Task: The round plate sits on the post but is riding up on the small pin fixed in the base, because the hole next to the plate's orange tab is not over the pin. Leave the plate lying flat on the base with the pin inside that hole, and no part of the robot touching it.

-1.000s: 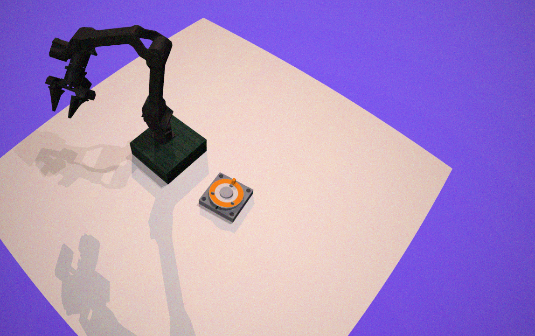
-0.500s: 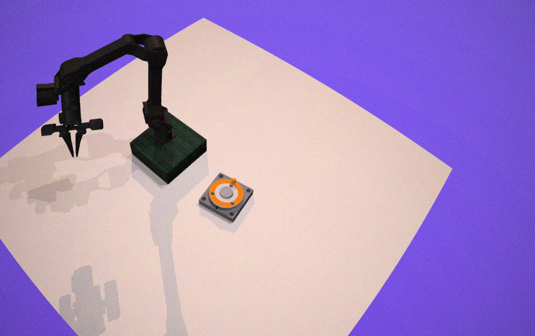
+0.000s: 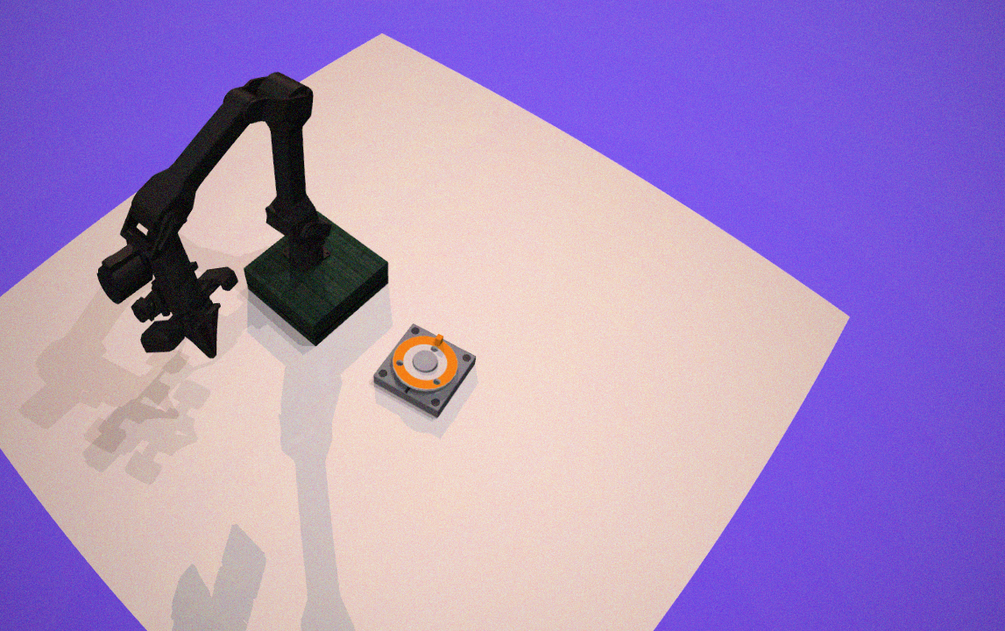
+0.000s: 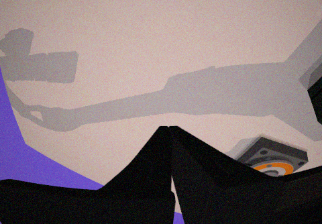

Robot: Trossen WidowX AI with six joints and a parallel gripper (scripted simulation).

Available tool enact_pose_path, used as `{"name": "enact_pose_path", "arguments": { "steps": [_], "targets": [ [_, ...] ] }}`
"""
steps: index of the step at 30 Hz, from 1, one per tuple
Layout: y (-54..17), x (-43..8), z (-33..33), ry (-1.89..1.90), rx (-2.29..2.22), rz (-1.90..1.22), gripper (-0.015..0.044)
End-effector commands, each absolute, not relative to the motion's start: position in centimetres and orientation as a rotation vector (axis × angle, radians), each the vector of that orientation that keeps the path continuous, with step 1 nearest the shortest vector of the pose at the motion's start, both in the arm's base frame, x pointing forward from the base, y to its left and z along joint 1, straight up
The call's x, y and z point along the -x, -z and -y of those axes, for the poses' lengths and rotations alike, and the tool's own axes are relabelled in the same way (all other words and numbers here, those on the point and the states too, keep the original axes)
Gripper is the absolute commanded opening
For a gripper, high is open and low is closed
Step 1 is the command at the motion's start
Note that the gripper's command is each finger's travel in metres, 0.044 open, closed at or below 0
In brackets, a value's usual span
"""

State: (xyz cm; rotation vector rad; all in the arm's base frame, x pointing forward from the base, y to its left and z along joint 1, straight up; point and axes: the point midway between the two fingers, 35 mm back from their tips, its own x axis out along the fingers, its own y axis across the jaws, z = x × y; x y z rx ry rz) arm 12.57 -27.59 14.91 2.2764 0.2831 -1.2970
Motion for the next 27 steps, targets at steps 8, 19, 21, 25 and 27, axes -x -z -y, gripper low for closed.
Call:
{"name": "enact_pose_path", "arguments": {
  "steps": [8,19,21,25,27],
  "targets": [
    [-12.9,-21.6,21.5,1.074,-1.721,-0.844,0.0000],
    [-10.8,-27.9,12.3,0.719,-1.147,-1.231,0.0000],
    [-10.3,-28.8,10.0,0.639,-1.025,-1.298,0.0000],
    [-9.7,-29.7,7.3,0.538,-0.858,-1.369,0.0000],
    [-9.1,-30.1,5.2,0.479,-0.749,-1.410,0.0000]
  ]
}}
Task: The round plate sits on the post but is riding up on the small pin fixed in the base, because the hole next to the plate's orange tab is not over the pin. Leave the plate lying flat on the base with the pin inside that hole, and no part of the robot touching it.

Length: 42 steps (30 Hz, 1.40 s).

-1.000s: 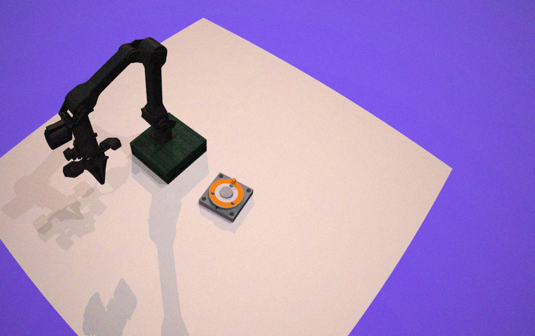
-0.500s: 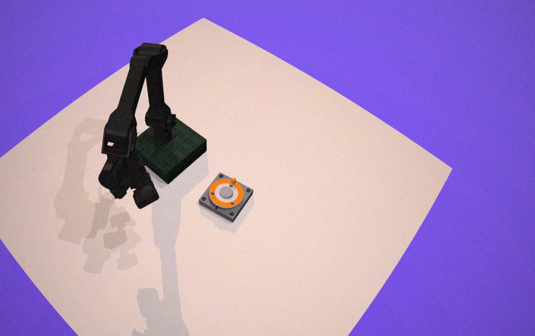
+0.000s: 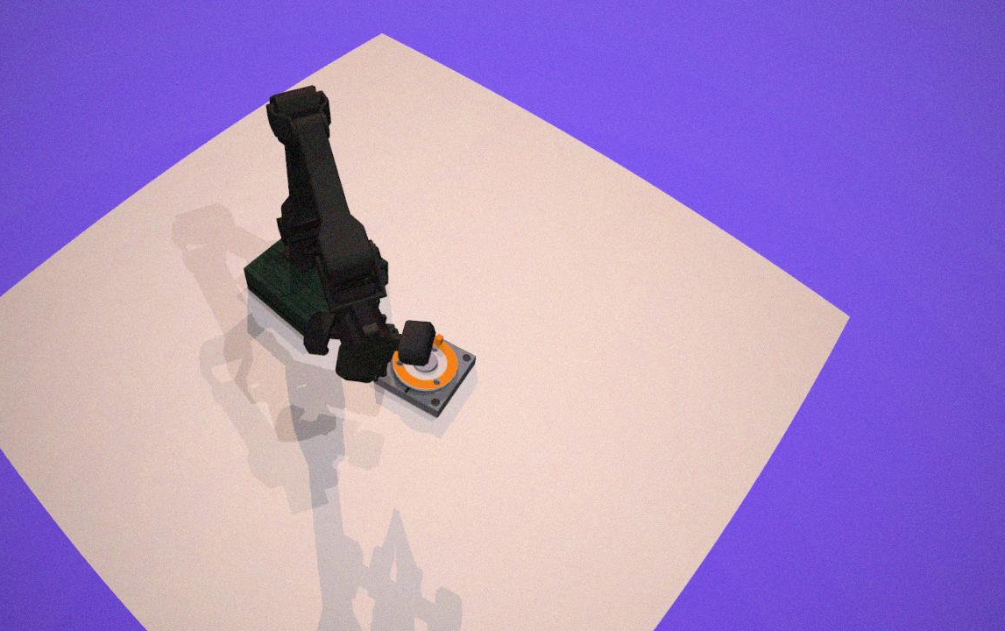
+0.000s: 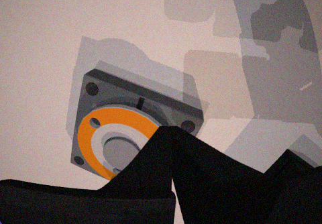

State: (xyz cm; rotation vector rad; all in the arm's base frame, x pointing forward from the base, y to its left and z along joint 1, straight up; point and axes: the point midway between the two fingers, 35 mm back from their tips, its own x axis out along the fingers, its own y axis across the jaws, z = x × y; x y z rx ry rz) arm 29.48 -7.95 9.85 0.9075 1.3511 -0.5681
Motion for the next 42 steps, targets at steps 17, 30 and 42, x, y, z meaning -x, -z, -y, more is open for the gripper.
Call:
{"name": "enact_pose_path", "arguments": {
  "steps": [17,30,42],
  "targets": [
    [-7.1,-30.3,-7.3,-0.093,0.083,-1.536,0.0000],
    [-3.6,-30.3,-7.3,-0.093,0.083,-1.537,0.0000],
    [-2.3,-29.8,-7.3,-0.093,0.083,-1.537,0.0000]
  ]
}}
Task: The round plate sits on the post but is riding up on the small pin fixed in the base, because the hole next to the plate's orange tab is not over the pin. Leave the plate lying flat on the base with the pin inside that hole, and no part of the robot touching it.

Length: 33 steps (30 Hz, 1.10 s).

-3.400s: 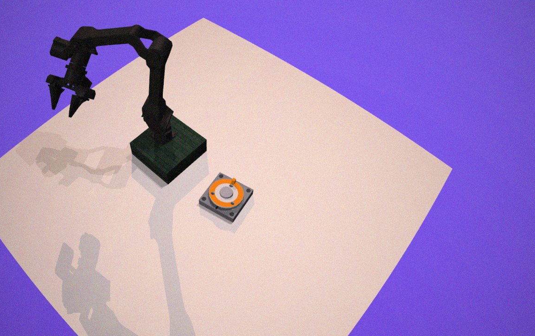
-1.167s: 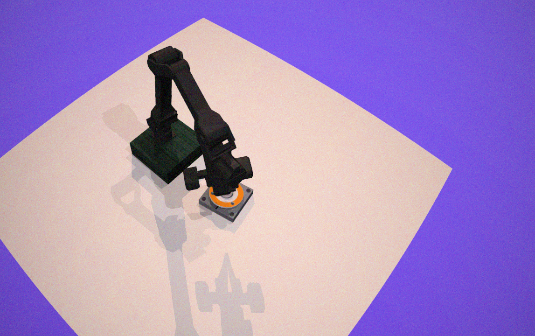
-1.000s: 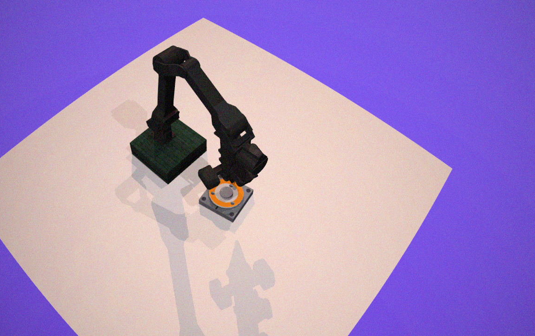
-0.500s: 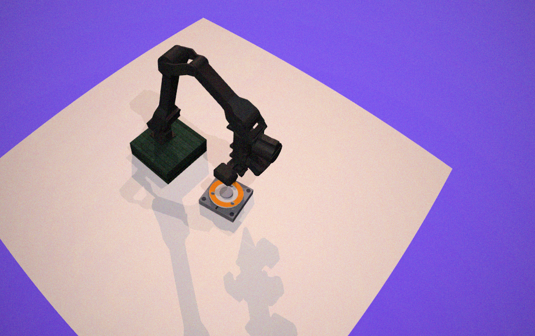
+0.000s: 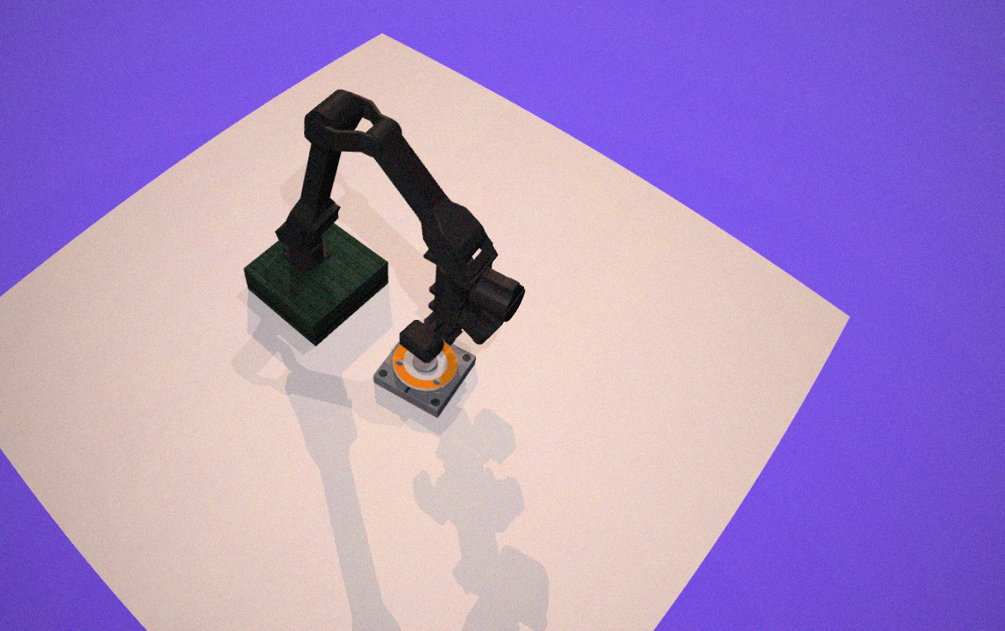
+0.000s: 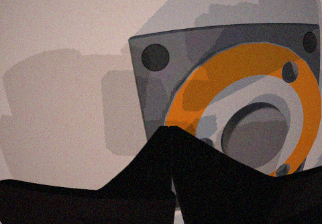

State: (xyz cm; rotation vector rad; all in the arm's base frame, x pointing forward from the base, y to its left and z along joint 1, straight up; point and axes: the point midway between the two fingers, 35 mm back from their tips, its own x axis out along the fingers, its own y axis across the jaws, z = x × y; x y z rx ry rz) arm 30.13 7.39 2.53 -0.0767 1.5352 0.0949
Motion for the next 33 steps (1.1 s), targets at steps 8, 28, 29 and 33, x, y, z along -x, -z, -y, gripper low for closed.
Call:
{"name": "enact_pose_path", "arguments": {
  "steps": [8,28,29,33],
  "targets": [
    [-2.2,-28.8,-7.2,-0.093,0.083,-1.538,0.0000],
    [-2.2,-27.4,-6.7,-0.093,0.084,-1.540,0.0000],
    [-2.2,-27.3,-6.7,-0.093,0.084,-1.540,0.0000],
    [-2.1,-27.1,-6.6,-0.093,0.084,-1.540,0.0000]
  ]
}}
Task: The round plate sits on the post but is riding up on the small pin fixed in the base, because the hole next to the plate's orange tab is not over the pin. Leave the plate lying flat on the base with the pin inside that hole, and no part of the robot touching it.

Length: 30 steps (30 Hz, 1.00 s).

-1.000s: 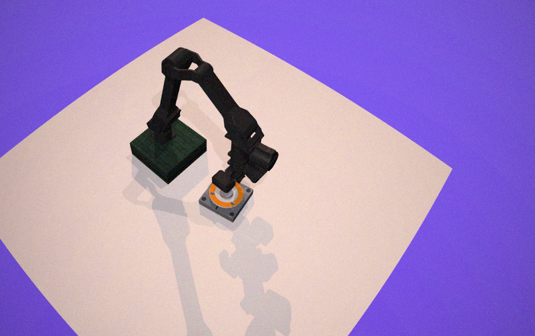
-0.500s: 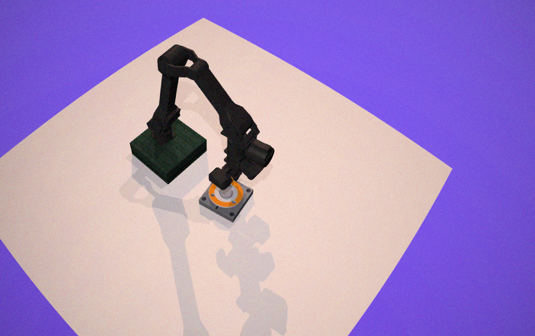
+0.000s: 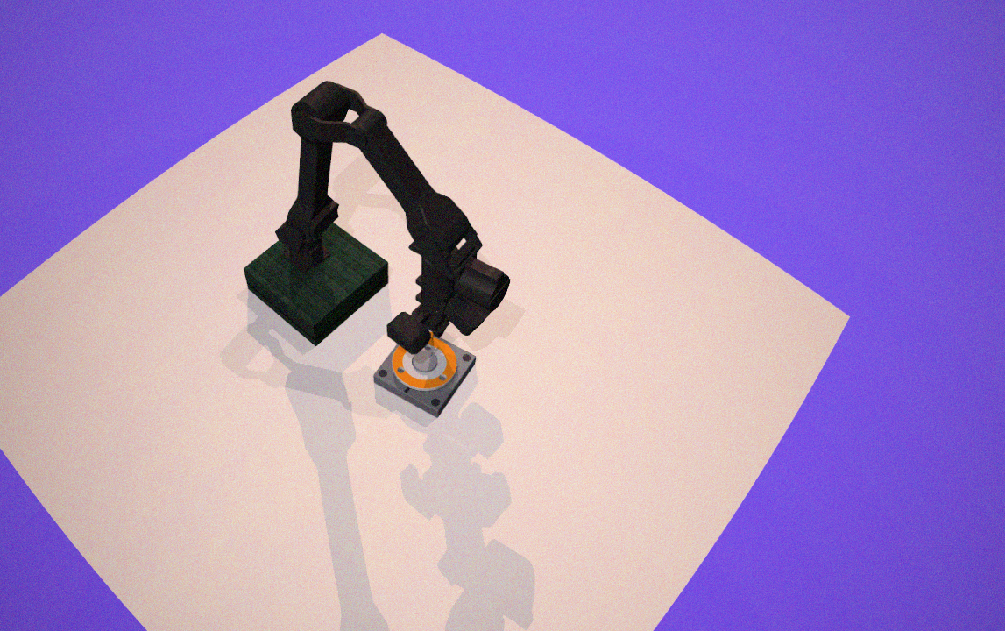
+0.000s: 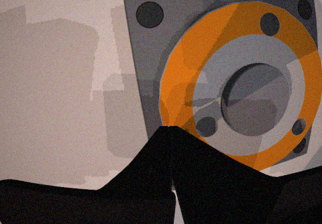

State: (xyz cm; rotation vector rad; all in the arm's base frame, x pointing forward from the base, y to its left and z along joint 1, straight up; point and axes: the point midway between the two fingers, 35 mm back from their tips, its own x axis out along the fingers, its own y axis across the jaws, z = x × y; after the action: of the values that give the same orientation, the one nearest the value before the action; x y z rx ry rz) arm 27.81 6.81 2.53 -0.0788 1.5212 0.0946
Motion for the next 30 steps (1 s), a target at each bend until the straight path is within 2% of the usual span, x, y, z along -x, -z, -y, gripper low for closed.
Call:
{"name": "enact_pose_path", "arguments": {
  "steps": [1,30],
  "targets": [
    [-2.1,-27.1,-6.5,-0.093,0.084,-1.540,0.0000],
    [-2.1,-25.8,-5.5,-0.092,0.084,-1.541,0.0000]
  ]
}}
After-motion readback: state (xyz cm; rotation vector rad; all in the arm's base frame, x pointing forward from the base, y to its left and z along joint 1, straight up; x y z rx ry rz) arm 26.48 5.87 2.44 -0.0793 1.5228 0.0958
